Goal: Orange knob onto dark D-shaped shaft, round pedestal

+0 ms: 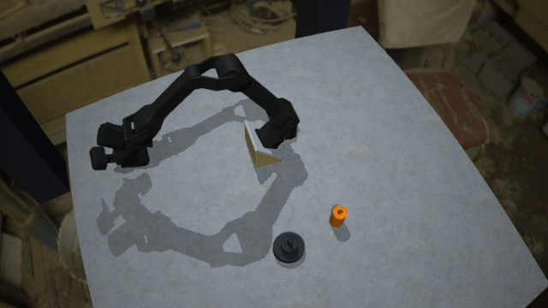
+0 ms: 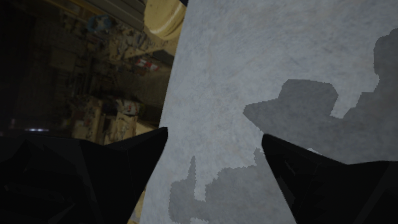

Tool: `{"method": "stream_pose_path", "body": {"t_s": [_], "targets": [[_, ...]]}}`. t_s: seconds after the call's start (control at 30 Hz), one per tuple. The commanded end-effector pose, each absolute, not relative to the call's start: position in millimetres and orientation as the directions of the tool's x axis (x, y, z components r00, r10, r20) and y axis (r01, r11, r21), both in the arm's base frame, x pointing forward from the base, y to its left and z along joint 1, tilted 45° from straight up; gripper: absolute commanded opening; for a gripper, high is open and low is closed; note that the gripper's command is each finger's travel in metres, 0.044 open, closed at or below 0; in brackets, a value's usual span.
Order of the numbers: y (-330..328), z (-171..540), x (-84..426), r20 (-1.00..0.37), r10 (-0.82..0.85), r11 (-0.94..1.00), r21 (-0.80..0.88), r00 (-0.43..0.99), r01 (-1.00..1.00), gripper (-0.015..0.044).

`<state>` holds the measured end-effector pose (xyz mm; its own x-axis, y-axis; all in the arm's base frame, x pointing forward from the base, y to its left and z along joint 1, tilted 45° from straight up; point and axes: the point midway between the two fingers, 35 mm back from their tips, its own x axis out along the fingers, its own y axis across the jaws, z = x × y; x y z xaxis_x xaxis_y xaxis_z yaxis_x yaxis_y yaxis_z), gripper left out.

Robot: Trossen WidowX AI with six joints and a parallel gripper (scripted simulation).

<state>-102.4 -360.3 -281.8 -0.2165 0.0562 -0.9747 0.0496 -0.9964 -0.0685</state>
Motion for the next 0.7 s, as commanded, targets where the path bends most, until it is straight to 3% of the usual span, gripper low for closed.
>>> {"method": "stream_pose_path", "body": {"t_s": [0.0,0.07,0.3,0.5,0.67], "targets": [[-360,-282,-102,-0.975,0.056,-0.996,-0.068,-0.216,0.050,0.0426],[-364,-276,-93,-0.978,0.052,-0.992,-0.074,-0.202,0.100,0.0440],[-385,-214,9,-0.997,0.051,-0.811,-0.074,-0.056,0.581,0.0440],[-372,-157,98,-0.993,0.101,-0.489,0.003,0.060,0.872,0.0440],[-342,-110,163,-0.976,0.169,-0.173,0.106,0.135,0.979,0.0440]]}}
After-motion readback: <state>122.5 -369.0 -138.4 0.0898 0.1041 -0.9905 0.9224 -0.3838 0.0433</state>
